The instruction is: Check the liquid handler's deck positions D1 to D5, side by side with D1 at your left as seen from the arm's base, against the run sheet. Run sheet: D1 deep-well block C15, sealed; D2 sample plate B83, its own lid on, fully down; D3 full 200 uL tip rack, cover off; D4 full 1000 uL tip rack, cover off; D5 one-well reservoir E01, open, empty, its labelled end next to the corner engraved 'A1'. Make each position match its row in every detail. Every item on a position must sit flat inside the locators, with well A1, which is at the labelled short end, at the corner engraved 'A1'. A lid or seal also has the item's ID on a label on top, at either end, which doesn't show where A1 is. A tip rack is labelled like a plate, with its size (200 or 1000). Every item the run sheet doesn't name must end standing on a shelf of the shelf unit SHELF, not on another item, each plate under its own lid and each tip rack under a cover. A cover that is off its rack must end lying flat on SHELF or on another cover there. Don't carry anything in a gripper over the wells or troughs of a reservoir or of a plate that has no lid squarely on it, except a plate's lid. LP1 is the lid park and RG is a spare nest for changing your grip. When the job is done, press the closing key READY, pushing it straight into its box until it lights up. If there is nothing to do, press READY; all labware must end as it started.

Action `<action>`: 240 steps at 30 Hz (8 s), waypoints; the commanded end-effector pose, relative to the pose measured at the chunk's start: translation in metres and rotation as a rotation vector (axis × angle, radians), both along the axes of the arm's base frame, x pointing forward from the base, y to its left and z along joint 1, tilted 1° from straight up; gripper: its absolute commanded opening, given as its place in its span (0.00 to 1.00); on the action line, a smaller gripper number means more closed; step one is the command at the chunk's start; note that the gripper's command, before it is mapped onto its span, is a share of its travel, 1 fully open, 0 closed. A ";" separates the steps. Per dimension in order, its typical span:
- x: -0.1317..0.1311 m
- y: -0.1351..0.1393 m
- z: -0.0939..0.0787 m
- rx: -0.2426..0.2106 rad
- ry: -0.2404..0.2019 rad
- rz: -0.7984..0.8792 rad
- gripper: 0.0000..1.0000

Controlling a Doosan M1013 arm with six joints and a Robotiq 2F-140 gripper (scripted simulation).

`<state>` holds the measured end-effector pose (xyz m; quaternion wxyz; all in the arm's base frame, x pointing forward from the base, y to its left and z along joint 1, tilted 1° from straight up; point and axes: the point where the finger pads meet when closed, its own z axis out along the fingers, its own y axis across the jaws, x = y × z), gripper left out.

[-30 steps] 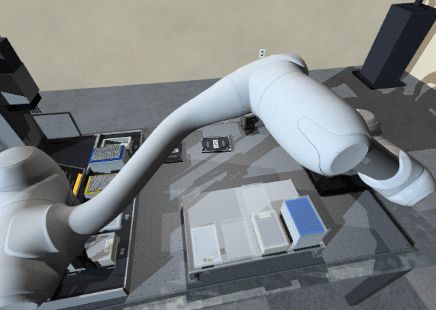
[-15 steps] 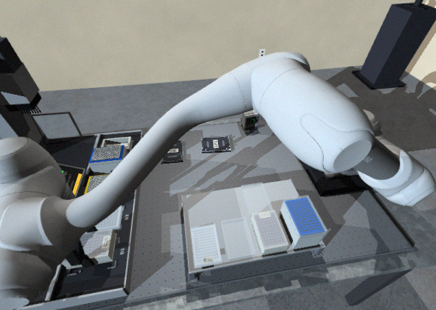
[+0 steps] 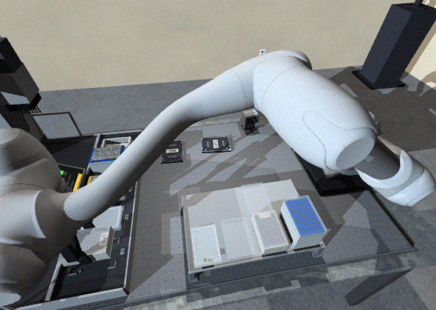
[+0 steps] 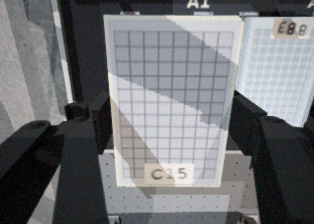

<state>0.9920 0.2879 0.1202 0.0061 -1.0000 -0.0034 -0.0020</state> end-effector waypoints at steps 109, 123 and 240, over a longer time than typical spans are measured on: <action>-0.001 -0.002 0.164 0.001 -0.002 0.000 0.10; -0.001 -0.002 0.172 0.001 -0.002 0.000 0.10; 0.004 -0.002 0.172 0.001 -0.002 0.000 0.10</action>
